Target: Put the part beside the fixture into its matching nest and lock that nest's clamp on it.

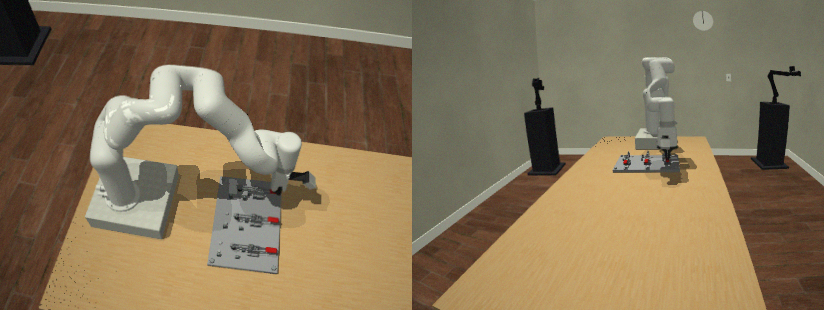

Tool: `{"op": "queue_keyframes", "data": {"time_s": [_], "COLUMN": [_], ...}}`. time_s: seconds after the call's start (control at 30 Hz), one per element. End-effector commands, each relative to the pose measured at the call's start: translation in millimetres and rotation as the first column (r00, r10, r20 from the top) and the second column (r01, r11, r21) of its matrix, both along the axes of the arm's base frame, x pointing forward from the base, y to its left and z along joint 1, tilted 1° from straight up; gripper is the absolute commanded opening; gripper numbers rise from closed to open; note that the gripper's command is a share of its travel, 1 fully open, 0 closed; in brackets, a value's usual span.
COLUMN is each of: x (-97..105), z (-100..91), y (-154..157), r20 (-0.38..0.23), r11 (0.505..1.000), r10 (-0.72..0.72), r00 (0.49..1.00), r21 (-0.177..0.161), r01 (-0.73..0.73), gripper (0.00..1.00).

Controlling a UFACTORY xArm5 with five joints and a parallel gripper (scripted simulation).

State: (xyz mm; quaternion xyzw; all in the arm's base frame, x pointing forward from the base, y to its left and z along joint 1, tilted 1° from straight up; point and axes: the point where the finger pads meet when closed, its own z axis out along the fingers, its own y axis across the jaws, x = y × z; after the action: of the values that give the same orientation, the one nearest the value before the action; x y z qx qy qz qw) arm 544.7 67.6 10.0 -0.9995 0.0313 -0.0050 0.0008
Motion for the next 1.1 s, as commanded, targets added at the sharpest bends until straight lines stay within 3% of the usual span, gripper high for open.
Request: {"op": "queue_keyframes", "data": {"time_s": [0.0,0.27,0.73,1.07], "x": [1.5,1.4,0.8,0.5], "z": [2.3,9.6,52.0,68.7], "y": [0.2,0.2,0.1,0.1], "r20": [0.004,0.004,0.004,0.004], "r11": [1.000,1.000,1.000,1.000], "r10": [0.000,0.000,0.000,0.000], "r00": [1.000,1.000,1.000,1.000], "r21": [0.001,0.001,0.001,0.001], "r01": [0.000,0.000,0.000,0.000], "gripper": [0.00,0.00,0.00,0.00]}}
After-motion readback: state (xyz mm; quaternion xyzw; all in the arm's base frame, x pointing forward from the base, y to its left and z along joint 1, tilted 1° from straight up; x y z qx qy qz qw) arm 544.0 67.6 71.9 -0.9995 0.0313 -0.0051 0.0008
